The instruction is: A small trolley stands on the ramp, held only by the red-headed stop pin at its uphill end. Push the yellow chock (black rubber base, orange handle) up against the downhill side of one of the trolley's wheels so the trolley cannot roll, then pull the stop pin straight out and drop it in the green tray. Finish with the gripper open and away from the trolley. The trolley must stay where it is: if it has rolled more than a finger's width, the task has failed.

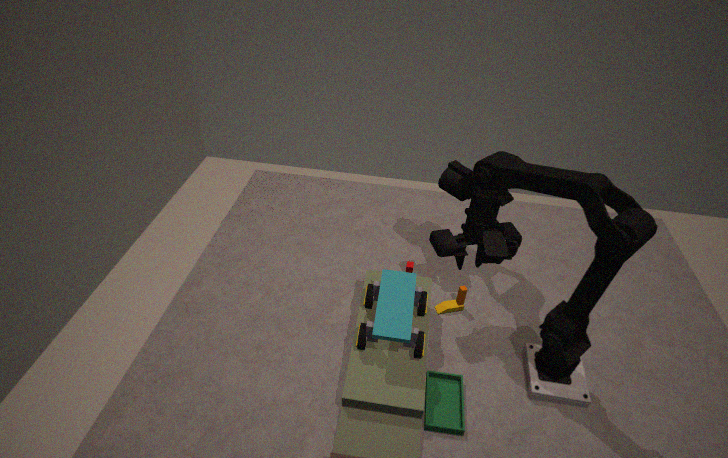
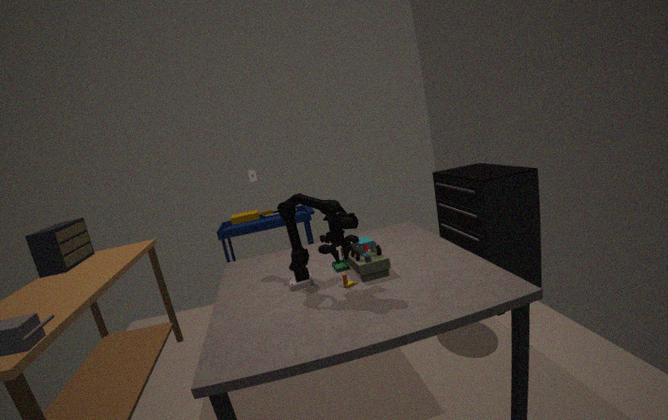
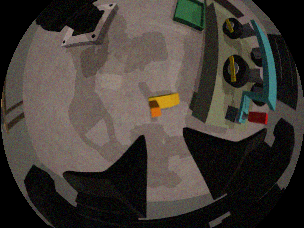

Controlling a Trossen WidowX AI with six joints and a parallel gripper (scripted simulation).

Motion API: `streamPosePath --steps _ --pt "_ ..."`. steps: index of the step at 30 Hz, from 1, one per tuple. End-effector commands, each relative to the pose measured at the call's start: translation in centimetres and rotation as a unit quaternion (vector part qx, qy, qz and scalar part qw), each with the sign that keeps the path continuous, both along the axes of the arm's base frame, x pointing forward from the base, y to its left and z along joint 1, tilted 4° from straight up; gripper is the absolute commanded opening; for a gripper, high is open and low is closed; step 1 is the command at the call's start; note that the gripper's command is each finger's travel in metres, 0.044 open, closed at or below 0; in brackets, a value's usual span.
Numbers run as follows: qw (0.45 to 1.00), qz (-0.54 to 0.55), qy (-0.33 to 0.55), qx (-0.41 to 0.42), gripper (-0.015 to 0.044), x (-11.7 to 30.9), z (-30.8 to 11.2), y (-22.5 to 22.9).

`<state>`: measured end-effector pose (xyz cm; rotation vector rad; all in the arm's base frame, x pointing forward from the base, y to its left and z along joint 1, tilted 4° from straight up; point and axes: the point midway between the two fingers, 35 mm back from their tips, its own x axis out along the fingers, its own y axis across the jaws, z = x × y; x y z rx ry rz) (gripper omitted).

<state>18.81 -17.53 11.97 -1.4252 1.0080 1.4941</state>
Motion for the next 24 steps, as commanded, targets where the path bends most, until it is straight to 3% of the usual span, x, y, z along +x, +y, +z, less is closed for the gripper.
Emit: streamPosePath --steps 1,24 --pt "1.000 0.003 0.003 0.007 0.0190 -0.1 -1.0 0.2" --pt "1.000 0.003 0.003 0.007 0.0190 -0.2 -5.5 0.4"
